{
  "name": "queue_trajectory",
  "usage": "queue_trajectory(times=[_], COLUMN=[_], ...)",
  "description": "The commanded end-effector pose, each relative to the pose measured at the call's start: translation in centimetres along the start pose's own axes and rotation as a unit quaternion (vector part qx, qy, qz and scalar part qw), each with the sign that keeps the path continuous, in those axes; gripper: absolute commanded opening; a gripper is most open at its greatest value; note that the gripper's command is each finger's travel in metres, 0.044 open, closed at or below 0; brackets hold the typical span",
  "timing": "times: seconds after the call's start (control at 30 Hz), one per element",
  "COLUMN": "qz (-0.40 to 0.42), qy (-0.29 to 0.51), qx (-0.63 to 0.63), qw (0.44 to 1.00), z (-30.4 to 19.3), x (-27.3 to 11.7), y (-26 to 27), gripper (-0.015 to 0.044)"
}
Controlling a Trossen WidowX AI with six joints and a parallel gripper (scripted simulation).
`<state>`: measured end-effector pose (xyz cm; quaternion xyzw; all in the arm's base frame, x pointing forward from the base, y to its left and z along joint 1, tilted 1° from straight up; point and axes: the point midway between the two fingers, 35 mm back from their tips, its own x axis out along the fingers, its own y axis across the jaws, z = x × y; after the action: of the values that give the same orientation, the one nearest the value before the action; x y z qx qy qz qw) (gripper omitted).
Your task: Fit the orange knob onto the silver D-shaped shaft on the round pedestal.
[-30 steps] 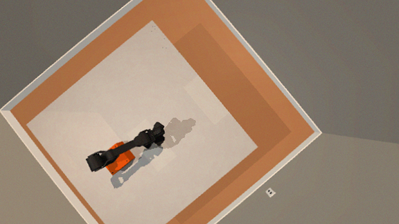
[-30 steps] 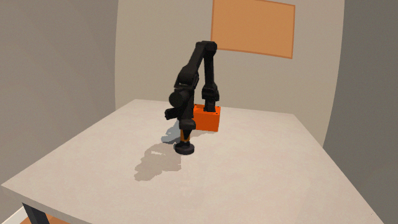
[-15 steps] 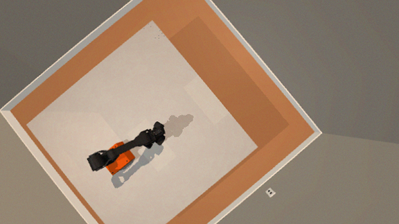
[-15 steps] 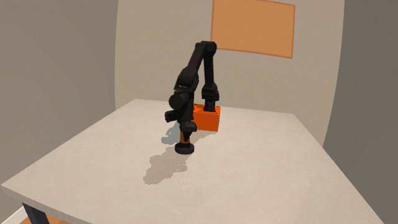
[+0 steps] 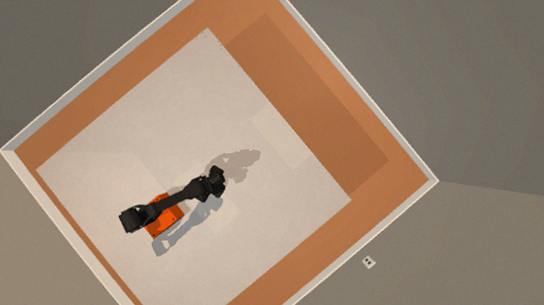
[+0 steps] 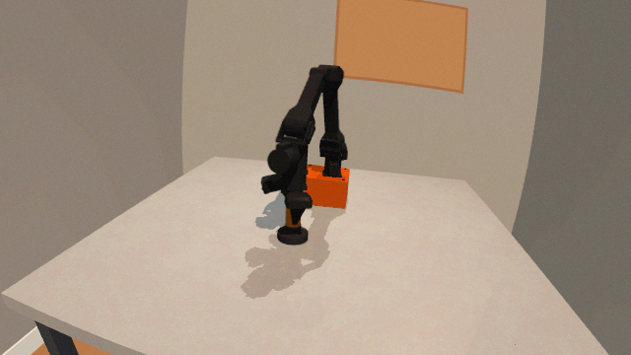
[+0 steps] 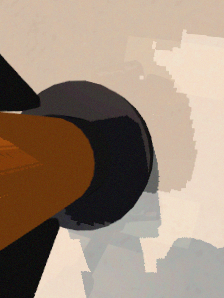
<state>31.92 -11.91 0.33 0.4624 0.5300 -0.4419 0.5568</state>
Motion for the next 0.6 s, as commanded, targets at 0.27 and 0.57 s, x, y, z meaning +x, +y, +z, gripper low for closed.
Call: queue_trajectory(times=[0.27,0.57], qz=[0.000,0.000], qy=[0.000,0.000], qx=[-0.001,0.000], qw=[1.000,1.000], z=[0.0,0.1], x=[0.0,-9.2], y=[0.0,0.1], gripper=[0.0440,0.0440])
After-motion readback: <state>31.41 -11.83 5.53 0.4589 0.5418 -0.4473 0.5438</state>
